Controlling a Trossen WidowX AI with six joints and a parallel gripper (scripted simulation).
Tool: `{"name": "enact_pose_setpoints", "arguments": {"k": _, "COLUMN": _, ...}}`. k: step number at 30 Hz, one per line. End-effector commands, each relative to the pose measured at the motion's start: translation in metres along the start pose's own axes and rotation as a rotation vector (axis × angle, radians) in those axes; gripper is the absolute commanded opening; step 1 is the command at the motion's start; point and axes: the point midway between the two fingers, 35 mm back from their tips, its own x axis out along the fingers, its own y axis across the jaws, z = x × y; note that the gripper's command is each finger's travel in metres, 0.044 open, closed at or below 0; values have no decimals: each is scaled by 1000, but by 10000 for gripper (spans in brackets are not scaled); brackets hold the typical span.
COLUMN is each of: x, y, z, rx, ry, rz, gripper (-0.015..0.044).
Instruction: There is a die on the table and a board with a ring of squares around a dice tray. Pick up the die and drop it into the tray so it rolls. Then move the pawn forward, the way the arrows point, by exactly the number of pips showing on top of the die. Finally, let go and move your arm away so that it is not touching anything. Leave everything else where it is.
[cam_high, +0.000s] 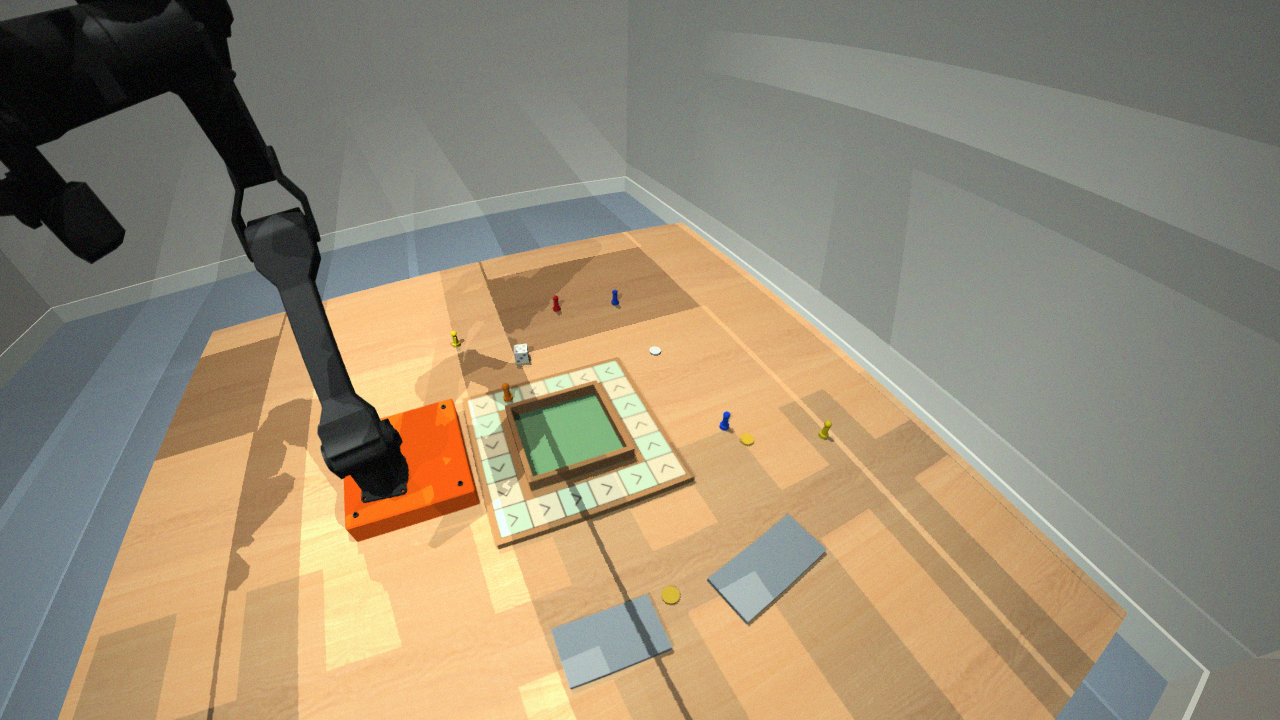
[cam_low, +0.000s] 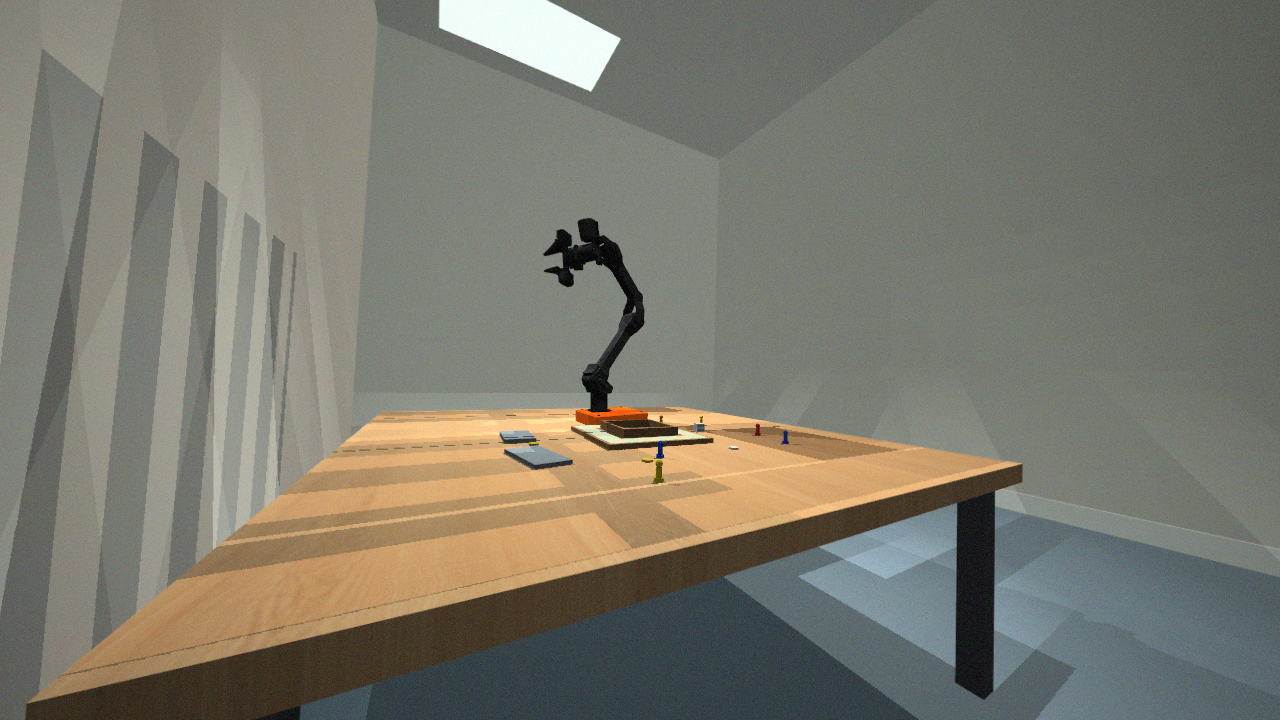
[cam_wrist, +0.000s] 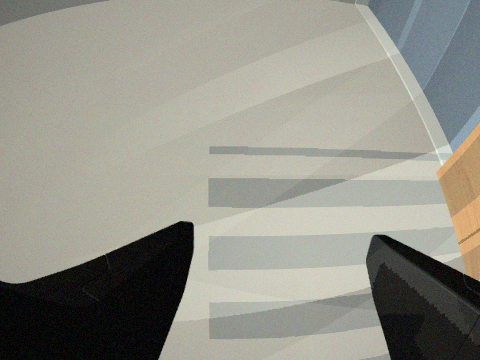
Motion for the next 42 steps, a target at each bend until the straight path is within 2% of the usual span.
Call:
{"name": "enact_pose_setpoints", "arguments": {"k": 1, "x": 9, "y": -19, "z": -51, "rx": -128, "ry": 162, "rz": -59, "gripper": 275}}
{"name": "enact_pose_setpoints", "arguments": {"k": 11, "x": -26, "y": -85, "z": -174, "rx": -526, "ry": 611, "rz": -146, "gripper": 275}}
{"name": "enact_pose_setpoints", "arguments": {"k": 17, "x": -85, "y": -139, "z": -239, "rx": -770, "ry": 913, "rz": -161, "gripper": 275}}
{"name": "enact_pose_setpoints", "arguments": {"k": 23, "x": -163, "y": -198, "z": -275, "rx": -1018, "ry": 1204, "rz": -144, "gripper": 275}}
{"name": "enact_pose_setpoints", "arguments": {"k": 32, "x": -295, "y": -291, "z": -266, "rx": -1392, "ry": 1614, "rz": -59, "gripper": 275}}
{"name": "enact_pose_setpoints", "arguments": {"k": 42, "x": -419, "y": -386, "z": -171, "rx": -1816, "ry": 2046, "rz": 127, "gripper": 275}}
